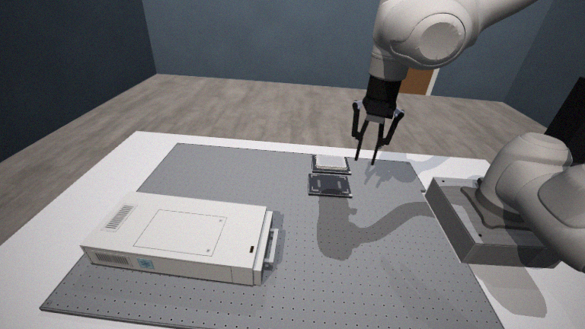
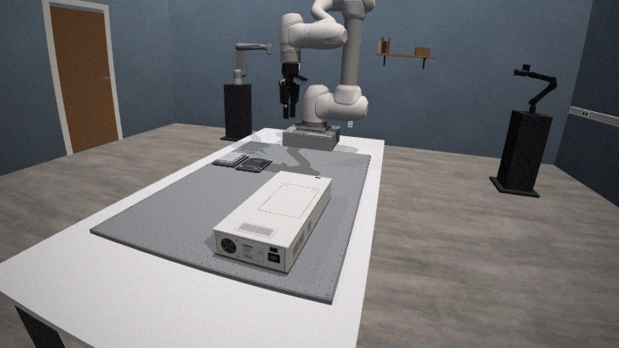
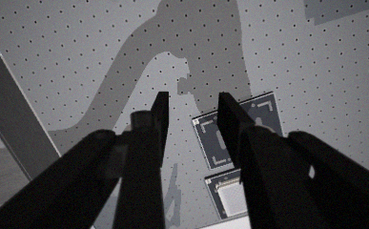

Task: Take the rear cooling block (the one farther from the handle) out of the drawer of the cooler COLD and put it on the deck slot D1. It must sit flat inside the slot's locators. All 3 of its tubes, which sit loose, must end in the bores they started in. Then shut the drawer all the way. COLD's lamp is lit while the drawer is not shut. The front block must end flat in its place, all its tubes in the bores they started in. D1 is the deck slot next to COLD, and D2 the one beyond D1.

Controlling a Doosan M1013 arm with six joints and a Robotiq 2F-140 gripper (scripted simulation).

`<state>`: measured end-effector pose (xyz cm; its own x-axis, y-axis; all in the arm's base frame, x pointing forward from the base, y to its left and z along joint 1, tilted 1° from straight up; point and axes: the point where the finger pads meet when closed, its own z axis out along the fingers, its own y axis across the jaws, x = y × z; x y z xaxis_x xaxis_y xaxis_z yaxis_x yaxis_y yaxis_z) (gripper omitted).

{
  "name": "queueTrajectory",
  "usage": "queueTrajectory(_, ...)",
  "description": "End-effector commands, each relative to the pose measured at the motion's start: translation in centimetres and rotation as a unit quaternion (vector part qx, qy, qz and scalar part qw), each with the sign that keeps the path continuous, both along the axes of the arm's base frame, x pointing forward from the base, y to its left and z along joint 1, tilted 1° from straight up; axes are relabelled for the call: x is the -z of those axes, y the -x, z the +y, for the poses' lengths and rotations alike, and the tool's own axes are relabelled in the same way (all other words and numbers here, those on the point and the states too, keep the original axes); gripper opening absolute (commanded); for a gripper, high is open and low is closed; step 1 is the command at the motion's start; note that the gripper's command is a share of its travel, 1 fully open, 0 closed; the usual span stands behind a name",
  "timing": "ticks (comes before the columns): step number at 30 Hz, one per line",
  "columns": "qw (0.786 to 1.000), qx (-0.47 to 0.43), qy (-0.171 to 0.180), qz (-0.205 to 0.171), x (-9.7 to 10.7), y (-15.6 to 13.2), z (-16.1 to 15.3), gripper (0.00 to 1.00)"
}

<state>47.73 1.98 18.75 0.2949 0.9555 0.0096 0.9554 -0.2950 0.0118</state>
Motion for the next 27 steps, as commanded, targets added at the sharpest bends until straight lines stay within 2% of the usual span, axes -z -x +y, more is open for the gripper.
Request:
queueTrajectory(1,0.998,-0.068,0.001,0.001,0.06,-0.06,-0.01,0.34)
queueTrajectory(3,0.998,-0.068,0.001,0.001,0.06,-0.06,-0.01,0.34)
queueTrajectory(10,0.987,-0.159,0.002,0.001,0.06,-0.06,-0.02,0.34)
queueTrajectory(27,0.988,-0.157,0.002,0.000,0.01,-0.05,0.00,0.34)
